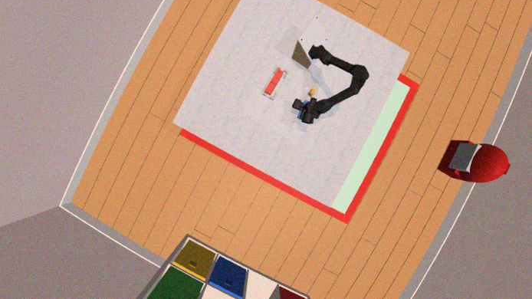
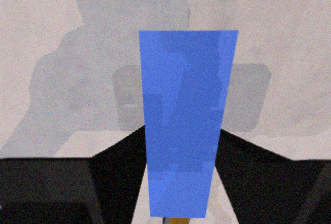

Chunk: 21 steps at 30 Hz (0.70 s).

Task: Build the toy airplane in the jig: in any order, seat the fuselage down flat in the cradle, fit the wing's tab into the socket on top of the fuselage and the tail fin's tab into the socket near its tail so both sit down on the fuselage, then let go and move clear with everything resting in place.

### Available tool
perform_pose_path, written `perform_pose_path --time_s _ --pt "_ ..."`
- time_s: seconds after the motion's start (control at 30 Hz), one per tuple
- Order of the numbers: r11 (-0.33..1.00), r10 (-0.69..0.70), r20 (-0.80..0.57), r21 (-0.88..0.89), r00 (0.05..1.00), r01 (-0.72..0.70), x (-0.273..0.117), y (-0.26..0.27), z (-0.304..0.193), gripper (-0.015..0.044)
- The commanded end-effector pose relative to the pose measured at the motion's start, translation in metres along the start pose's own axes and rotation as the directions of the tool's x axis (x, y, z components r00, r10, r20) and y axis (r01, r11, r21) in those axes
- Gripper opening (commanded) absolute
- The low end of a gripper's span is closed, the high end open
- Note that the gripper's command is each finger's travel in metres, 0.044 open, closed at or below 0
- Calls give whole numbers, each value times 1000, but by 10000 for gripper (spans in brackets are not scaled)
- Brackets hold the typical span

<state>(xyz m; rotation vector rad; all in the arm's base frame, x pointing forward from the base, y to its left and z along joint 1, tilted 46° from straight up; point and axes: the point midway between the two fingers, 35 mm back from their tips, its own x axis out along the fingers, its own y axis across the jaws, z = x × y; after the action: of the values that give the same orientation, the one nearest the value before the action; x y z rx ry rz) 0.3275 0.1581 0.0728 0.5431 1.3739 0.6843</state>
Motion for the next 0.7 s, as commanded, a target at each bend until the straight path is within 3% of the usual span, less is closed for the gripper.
perform_pose_path --time_s 0.0,0.03,0.67 --pt "1000 -8 -8 -19 1000 8 -2 0 0 26" --pt "1000 -10 -9 -22 1000 10 -5 0 1 0" --pt "1000 -17 -7 -10 1000 17 -64 -4 6 0"
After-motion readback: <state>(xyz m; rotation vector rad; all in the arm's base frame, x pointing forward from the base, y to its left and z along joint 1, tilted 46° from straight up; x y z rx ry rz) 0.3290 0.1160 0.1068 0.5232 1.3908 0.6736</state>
